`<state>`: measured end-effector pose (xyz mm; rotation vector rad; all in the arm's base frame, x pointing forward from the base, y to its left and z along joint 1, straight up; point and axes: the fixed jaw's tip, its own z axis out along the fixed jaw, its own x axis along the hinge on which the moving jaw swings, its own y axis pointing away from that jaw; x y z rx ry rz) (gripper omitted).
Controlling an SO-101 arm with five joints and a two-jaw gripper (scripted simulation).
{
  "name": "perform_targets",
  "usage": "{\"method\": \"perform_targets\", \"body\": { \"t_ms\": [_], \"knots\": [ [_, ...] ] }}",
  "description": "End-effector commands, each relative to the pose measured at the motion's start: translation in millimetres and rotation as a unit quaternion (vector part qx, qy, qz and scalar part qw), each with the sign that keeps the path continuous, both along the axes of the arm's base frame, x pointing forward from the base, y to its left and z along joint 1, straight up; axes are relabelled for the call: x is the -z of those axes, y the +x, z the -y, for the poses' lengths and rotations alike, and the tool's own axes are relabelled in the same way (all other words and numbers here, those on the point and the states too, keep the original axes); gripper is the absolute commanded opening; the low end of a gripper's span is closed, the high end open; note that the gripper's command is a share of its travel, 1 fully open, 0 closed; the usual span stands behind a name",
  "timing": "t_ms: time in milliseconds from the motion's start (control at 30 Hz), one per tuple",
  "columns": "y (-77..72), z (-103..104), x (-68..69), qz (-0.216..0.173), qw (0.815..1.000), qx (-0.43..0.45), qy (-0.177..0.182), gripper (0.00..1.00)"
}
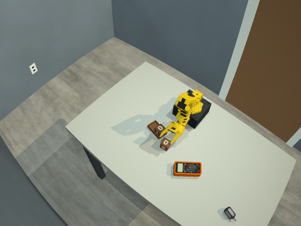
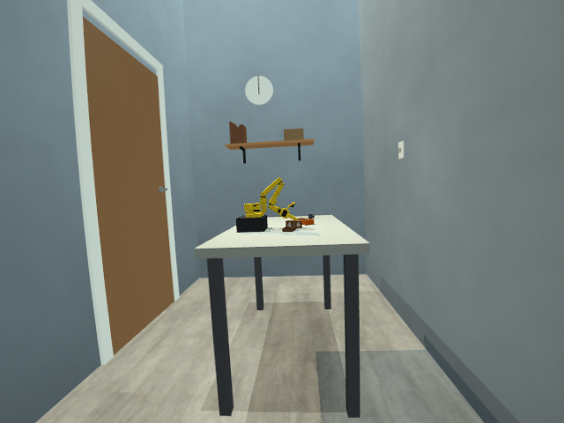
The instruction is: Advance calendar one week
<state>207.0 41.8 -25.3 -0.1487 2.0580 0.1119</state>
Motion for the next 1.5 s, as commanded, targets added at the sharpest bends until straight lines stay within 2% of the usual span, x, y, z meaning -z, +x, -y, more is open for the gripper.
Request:
{"method": "perform_targets", "body": {
  "t_ms": [0,767,900,1100,1167,1233,1467],
  "knots": [
    [-24.2,5.5,-19.0,-0.025,1.0,0.003,-0.007,0.36],
    [-22.1,5.2,-21.8,-0.017,1.0,0.003,-0.005,0.36],
    [-14.7,4.1,-32.1,0.015,1.0,0.003,0.0,0.36],
    [1.6,1.5,-60.4,0.096,0.995,0.003,0.013,0.35],
    [1.6,1.5,-60.4,0.096,0.995,0.003,0.013,0.35],
    [6.0,0.7,-66.7,0.117,0.993,0.003,0.016,0.35],
    [12.9,-0.9,-77.5,0.154,0.988,0.002,0.023,0.35]
  ]
}}
